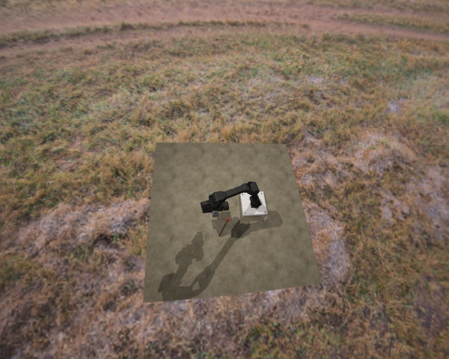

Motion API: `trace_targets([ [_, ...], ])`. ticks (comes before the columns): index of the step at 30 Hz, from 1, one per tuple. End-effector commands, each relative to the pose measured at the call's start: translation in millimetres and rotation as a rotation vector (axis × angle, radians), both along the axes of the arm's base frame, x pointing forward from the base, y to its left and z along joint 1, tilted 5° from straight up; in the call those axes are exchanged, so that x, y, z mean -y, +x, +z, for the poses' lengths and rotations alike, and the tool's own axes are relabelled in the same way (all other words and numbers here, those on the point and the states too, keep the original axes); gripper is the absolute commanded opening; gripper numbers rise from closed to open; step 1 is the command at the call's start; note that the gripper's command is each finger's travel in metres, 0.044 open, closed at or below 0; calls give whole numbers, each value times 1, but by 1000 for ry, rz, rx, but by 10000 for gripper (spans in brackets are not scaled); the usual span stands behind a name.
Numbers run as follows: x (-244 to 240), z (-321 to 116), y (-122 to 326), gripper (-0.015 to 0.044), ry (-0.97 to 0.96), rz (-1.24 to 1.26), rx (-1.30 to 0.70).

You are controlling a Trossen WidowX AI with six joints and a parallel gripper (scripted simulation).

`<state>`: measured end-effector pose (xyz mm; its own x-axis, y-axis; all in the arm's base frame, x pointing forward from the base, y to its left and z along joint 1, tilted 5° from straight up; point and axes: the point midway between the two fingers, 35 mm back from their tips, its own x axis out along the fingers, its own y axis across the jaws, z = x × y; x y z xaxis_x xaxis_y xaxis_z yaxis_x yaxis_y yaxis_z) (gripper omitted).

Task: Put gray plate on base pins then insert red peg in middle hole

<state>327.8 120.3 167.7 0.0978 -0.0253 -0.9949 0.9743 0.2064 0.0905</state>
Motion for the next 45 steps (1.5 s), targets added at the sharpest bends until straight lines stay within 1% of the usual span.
trace_targets([
  [1,10,-5,4,0,0,-5,3],
  [22,70,-36,15,0,-1,-47,5],
  [41,125,-64,13,0,-4,-86,8],
  [45,129,-66,13,0,-4,-89,8],
])
